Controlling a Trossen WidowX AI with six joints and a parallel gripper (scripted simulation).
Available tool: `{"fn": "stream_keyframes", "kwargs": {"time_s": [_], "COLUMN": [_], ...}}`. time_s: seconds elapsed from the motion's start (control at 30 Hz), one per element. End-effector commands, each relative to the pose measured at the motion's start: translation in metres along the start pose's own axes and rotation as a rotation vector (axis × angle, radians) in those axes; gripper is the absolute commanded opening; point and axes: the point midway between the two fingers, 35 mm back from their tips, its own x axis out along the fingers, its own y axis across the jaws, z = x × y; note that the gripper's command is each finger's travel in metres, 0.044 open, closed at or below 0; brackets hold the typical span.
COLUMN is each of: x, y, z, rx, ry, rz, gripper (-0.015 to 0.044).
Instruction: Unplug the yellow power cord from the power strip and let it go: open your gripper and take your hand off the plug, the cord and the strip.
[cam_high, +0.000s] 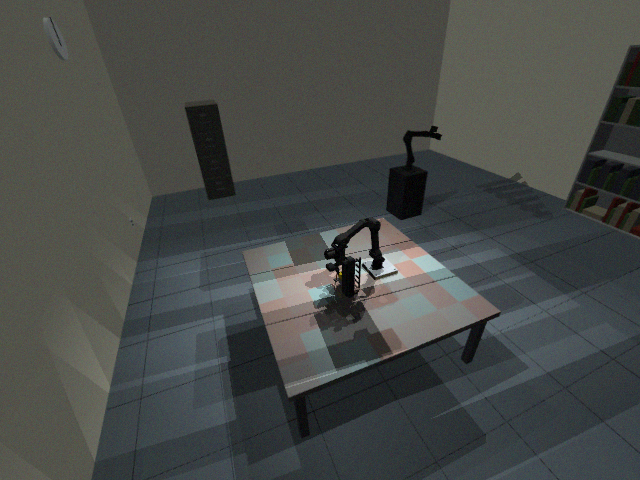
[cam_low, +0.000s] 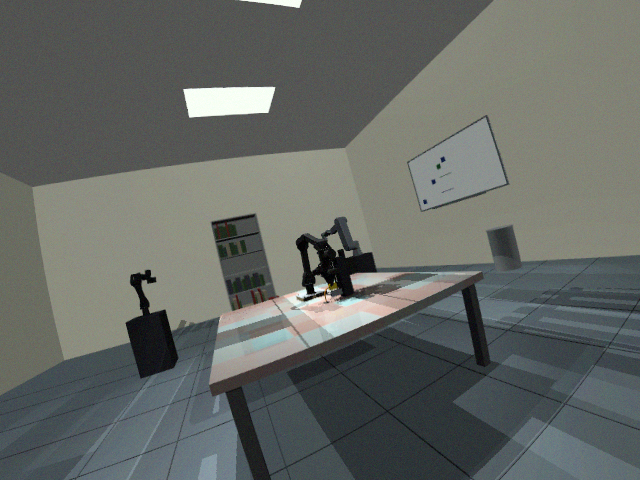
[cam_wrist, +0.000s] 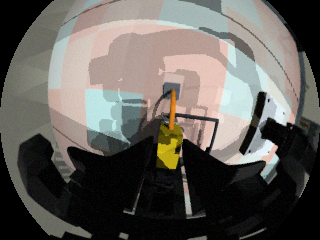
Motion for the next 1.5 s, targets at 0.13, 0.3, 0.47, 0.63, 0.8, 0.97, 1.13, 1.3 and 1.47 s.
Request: {"fn": "stream_keyframes", "kwargs": {"time_s": [0.13,0.3,0.47,0.63,0.8,0.97,1.13,1.3,1.47], "x": [0.003,0.003,0.003,0.003,0.003,0.003,0.003,0.003,0.0001], "y": [-0.0013,-0.0013,-0.0013,-0.0013,-0.0013,-0.0013,-0.0013,-0.0013,0.0], "z": [-0.0007,-0.0007,-0.0007,-0.0007,-0.0007,-0.0007,-0.0007,-0.0007,0.0], "rx": [0.005,0.005,0.005,0.005,0.005,0.005,0.005,0.005,0.0], "ry": [0.005,0.005,0.005,0.005,0.005,0.005,0.005,0.005,0.0], "rz": [-0.009,-0.009,-0.009,-0.009,-0.009,-0.009,-0.009,-0.009,0.0], "gripper": [0.016,0.016,0.016,0.016,0.016,0.016,0.016,0.016,0.0134]}}
